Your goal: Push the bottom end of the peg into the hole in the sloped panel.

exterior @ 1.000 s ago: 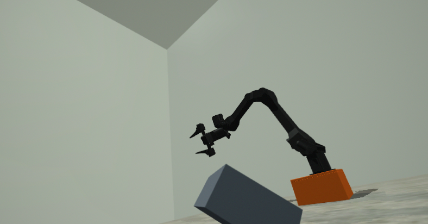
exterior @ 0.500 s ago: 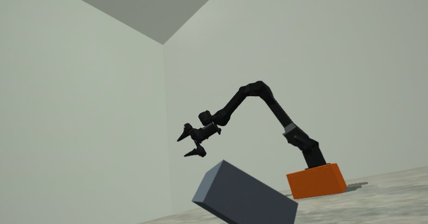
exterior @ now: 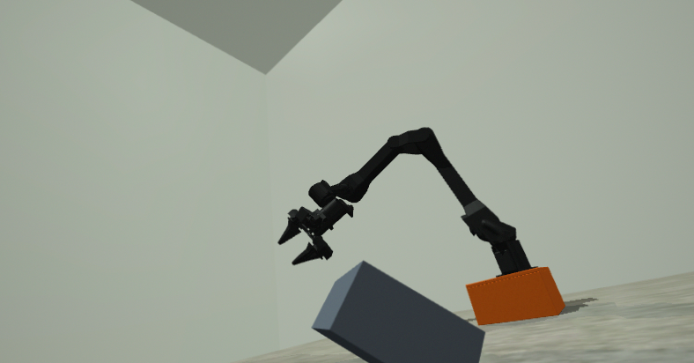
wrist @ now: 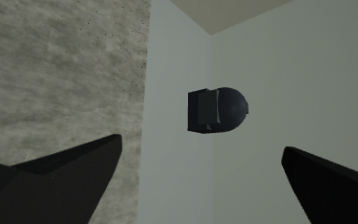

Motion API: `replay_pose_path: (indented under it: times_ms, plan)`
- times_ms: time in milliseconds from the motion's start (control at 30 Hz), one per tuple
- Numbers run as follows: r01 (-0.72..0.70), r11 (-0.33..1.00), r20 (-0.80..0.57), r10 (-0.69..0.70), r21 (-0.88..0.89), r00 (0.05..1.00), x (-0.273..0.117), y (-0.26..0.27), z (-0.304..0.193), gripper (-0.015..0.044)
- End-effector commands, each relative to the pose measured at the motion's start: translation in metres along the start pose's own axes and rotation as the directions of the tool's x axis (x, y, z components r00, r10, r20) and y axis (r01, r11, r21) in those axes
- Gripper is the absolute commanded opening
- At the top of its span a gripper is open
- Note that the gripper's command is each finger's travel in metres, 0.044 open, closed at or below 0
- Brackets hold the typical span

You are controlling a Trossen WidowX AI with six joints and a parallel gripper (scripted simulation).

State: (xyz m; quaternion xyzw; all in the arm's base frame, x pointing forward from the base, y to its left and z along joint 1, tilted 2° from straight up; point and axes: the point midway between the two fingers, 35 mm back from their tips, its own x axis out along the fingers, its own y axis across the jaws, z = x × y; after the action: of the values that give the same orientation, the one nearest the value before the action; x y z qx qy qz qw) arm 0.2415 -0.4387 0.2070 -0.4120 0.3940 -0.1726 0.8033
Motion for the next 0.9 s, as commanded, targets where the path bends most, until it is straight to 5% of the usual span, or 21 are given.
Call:
replay_pose_path:
  times_ms: [0, 867]
  plan:
    - [-0.054, 0.997, 0.0, 0.054, 0.062, 0.999, 0.003, 0.018, 0.013, 0.044]
    - [-0.399, 0.802, -0.03, 0.458, 0.444, 0.888, -0.009, 0.153, 0.105, 0.044]
